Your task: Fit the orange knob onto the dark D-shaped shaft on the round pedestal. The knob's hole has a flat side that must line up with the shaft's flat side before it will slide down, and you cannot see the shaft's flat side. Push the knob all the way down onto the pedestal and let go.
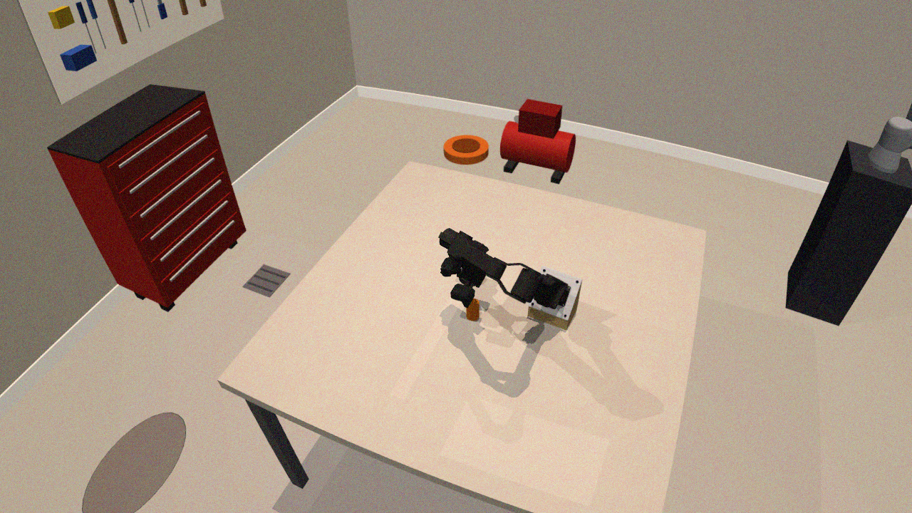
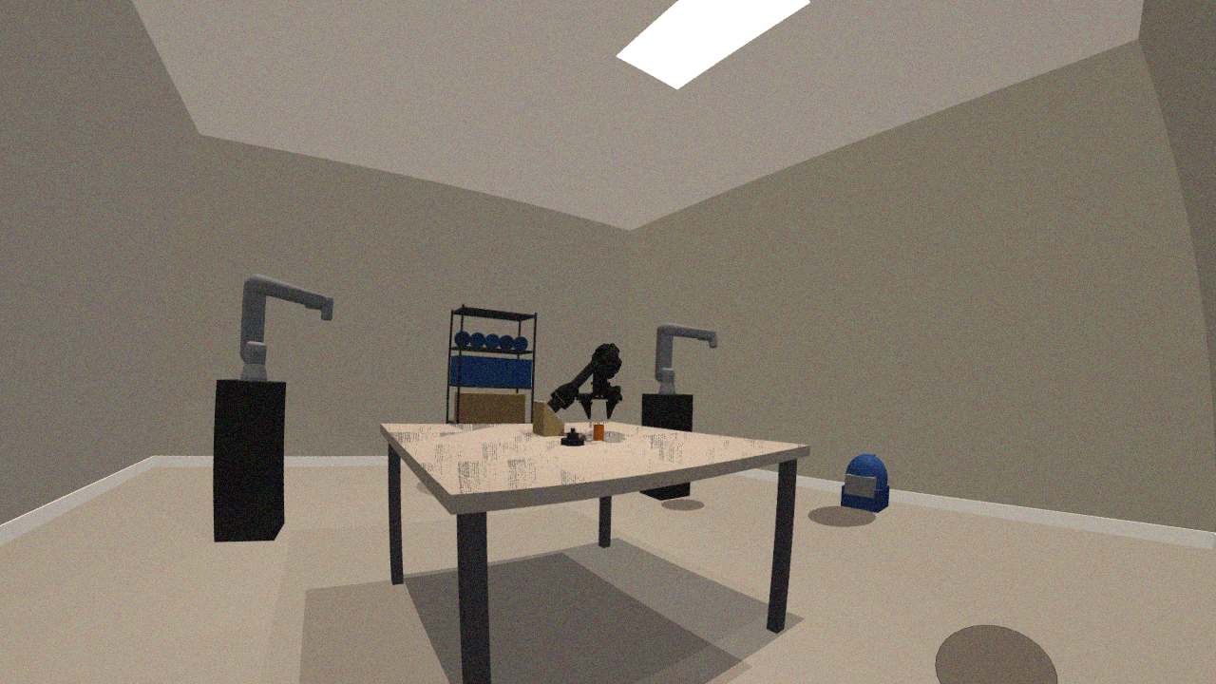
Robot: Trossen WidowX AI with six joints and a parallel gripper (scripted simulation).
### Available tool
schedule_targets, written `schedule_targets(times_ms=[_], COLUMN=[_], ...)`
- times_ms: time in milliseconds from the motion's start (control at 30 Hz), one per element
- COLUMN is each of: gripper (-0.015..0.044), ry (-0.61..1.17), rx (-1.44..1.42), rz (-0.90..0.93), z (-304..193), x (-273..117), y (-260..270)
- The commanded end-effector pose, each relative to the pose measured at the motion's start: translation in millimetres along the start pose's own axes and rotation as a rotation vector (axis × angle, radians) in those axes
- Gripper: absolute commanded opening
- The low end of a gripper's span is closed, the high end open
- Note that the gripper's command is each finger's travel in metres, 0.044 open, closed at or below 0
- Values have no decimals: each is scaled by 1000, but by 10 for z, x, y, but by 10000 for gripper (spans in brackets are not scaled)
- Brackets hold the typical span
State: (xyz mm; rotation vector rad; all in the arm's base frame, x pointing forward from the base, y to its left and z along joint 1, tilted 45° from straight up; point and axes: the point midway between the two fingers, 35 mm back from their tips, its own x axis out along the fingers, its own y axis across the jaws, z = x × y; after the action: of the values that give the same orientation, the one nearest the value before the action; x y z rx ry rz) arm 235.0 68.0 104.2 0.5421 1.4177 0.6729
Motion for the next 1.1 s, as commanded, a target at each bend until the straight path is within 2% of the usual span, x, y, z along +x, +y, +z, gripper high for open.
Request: schedule_targets(times_ms=[0, 1067], gripper=[440, 440], ry=[6, 6], rx=[6, 6], rz=[5, 3], z=[-26, -14], x=[78, 571], y=[12, 11])
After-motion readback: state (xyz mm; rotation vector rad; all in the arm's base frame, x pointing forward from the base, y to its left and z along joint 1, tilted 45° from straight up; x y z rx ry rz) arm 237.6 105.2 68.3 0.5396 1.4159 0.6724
